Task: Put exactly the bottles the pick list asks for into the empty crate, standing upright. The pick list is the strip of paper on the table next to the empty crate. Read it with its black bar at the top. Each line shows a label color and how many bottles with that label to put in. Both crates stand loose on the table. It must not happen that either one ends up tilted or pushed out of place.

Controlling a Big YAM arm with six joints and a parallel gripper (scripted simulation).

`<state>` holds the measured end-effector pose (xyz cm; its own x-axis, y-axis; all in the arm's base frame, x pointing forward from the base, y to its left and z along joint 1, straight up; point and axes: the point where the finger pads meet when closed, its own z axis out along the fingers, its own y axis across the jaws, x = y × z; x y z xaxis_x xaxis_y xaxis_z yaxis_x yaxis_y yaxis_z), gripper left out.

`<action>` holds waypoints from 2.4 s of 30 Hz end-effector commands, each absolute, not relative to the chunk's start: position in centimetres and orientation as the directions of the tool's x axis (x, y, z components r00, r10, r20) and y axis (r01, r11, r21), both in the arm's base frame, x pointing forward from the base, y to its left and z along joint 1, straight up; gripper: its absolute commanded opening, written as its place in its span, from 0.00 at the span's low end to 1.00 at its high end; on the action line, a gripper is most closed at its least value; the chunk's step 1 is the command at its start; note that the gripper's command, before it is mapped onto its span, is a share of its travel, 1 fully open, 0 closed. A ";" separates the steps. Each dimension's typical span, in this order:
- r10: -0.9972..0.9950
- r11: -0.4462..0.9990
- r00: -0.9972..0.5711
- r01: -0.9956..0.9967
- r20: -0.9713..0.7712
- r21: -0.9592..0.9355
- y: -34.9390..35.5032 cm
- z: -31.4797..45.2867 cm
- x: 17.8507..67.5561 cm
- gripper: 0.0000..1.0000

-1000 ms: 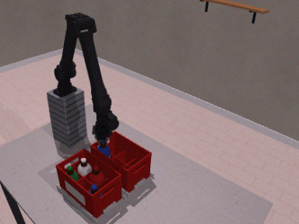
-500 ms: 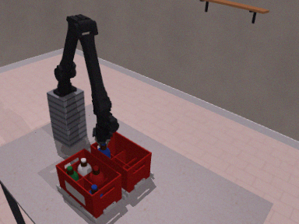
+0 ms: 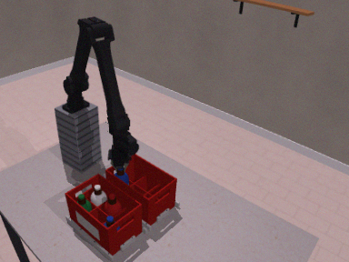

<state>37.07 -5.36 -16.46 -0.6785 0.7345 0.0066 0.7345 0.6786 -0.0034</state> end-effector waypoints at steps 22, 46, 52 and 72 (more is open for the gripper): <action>0.741 0.671 -0.670 0.740 -0.043 0.037 -5.5 -14.9 39.3 0.00; 0.742 0.671 -0.669 0.741 -0.046 0.040 -5.6 -15.8 39.9 0.00; 0.742 0.671 -0.670 0.741 -0.039 0.034 -5.5 -16.5 39.6 0.00; 0.742 0.671 -0.670 0.741 -0.036 0.032 -5.5 -17.4 39.5 0.00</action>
